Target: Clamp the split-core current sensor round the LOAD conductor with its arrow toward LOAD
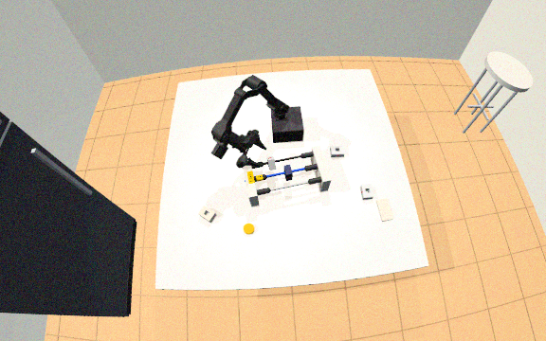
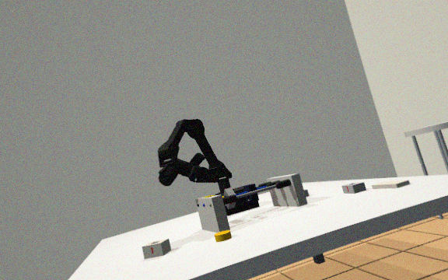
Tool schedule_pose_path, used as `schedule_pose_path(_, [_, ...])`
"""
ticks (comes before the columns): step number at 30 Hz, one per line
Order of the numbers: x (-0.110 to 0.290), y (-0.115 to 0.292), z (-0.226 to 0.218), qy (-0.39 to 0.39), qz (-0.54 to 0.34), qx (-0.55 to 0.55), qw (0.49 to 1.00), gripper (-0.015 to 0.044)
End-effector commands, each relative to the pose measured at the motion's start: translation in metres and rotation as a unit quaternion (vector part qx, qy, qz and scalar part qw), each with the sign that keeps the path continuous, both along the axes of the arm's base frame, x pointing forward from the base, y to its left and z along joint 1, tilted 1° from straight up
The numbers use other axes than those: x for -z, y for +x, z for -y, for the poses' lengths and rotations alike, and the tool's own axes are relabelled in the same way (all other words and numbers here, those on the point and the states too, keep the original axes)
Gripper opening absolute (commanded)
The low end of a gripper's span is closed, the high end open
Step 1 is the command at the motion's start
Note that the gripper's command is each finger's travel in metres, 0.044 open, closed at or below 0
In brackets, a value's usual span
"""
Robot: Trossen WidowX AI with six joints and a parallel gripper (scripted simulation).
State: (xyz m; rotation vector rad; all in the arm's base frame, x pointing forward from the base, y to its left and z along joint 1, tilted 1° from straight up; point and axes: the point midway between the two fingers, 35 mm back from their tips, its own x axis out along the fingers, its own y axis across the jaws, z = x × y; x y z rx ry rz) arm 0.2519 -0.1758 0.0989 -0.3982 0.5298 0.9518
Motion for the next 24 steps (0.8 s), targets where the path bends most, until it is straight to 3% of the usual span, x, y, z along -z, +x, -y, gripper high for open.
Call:
schedule_pose_path(1, [0.001, 0.0, 0.001, -0.001, -0.003, 0.0, 1.0, 0.044])
schedule_pose_path(4, [0.003, 0.006, -0.011, -0.028, -0.034, -0.035, 0.998, 0.044])
schedule_pose_path(12, [0.003, 0.042, -0.063, -0.226, -0.154, -0.168, 0.947, 0.044])
schedule_pose_path(19, [-0.021, 0.079, -0.107, -0.419, -0.164, -0.192, 0.872, 0.044])
schedule_pose_path(24, [-0.025, 0.083, -0.112, -0.436, -0.16, -0.19, 0.865, 0.044])
